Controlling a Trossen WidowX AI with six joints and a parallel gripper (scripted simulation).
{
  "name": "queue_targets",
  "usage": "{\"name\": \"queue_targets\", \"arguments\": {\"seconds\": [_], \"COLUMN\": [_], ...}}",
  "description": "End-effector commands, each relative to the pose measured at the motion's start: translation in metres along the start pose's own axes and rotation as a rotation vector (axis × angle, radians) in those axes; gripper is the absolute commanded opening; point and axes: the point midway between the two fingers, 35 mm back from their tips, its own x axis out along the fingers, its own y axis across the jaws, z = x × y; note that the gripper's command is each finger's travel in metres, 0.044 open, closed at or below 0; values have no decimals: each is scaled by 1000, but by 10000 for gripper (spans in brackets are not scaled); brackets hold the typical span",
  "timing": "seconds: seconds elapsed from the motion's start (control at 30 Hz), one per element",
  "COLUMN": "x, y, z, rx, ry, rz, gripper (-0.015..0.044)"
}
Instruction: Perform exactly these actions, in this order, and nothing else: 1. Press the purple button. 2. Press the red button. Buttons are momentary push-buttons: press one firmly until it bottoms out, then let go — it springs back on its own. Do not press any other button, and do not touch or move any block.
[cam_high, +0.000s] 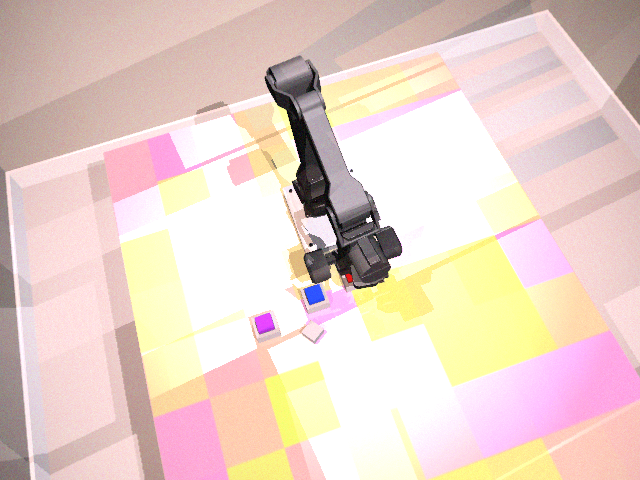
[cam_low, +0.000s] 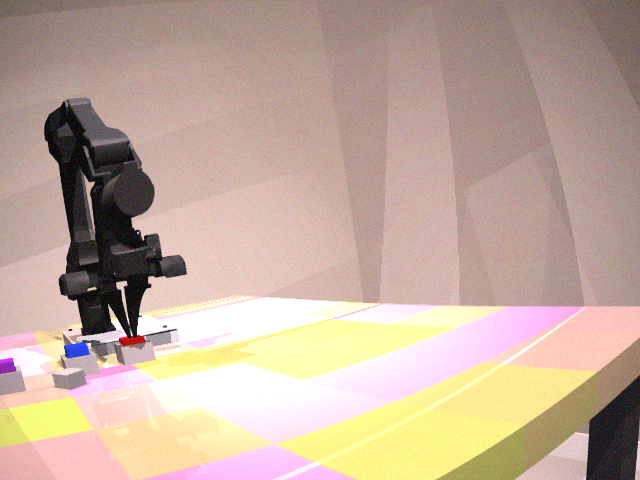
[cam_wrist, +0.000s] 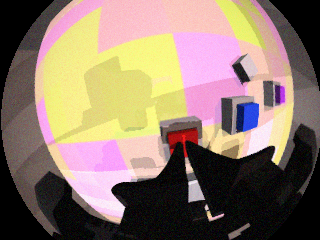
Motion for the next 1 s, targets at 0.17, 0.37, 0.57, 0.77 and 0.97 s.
{"name": "queue_targets", "arguments": {"seconds": [0.17,0.37,0.57,0.77,0.97], "x": [2,2,-29,-36,-68], "y": [-1,-1,-1,6,81], "z": [-1,-1,-1,4,41], "rx": [1,1,1,1,1], "ry": [5,5,4,4,3], "rz": [-5,-5,-5,-4,4], "gripper": [20,20,20,72,230]}}
